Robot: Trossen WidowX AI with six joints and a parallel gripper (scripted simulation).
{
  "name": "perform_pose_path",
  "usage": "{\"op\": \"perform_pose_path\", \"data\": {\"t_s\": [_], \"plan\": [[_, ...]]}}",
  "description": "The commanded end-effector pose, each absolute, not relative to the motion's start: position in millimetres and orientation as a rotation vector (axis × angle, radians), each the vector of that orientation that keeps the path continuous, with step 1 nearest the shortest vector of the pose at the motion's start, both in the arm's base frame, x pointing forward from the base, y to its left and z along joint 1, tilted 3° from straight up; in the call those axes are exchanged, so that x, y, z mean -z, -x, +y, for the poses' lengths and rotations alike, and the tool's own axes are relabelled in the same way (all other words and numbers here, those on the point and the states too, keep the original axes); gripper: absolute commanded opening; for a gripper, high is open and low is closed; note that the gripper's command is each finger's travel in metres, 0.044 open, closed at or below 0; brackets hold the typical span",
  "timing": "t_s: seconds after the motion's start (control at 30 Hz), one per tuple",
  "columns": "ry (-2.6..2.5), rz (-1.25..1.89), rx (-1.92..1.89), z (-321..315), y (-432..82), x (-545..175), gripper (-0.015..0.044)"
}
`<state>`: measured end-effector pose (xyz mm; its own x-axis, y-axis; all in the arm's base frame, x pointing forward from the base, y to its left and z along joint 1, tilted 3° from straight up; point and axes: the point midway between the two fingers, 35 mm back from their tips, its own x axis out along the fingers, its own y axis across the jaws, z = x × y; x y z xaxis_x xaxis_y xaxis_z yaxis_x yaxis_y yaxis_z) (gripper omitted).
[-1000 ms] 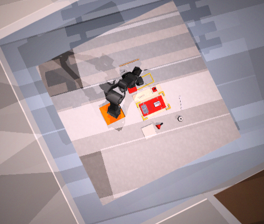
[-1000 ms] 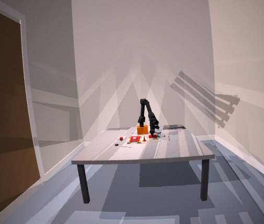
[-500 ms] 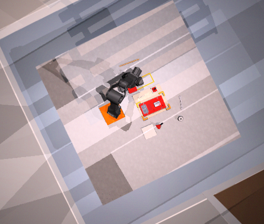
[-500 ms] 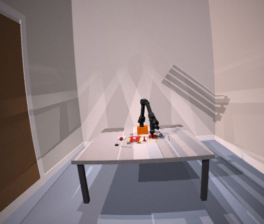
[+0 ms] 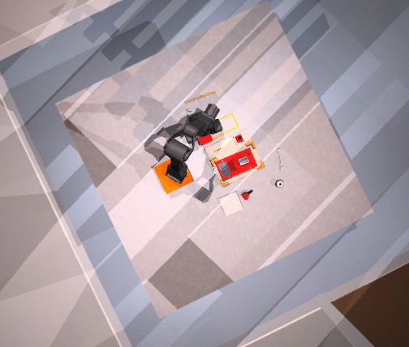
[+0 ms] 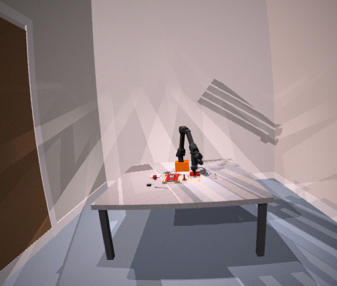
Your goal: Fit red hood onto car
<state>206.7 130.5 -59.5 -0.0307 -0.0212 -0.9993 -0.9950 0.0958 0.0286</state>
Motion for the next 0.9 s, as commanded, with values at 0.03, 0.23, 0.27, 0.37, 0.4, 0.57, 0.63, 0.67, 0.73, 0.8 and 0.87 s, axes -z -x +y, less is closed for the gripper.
{"op": "perform_pose_path", "data": {"t_s": [0.03, 0.23, 0.27, 0.37, 0.4, 0.57, 0.63, 0.67, 0.73, 0.8, 0.87], "plan": [[1.140, 1.282, -1.146, 132, -209, 47, 0.0006], [1.140, 1.281, -1.146, 133, -210, 28, 0.0000], [1.140, 1.281, -1.146, 133, -210, 24, 0.0000], [1.140, 1.281, -1.146, 133, -211, 12, 0.0000], [1.140, 1.281, -1.146, 133, -211, 9, 0.0000], [1.140, 1.281, -1.146, 133, -211, -9, 0.0000], [1.140, 1.281, -1.146, 133, -212, -16, 0.0000], [1.140, 1.281, -1.146, 133, -212, -19, 0.0000], [1.140, 1.281, -1.146, 134, -212, -26, 0.0000], [1.140, 1.281, -1.146, 134, -212, -30, 0.0000], [1.140, 1.281, -1.146, 134, -212, -34, 0.0000]]}}
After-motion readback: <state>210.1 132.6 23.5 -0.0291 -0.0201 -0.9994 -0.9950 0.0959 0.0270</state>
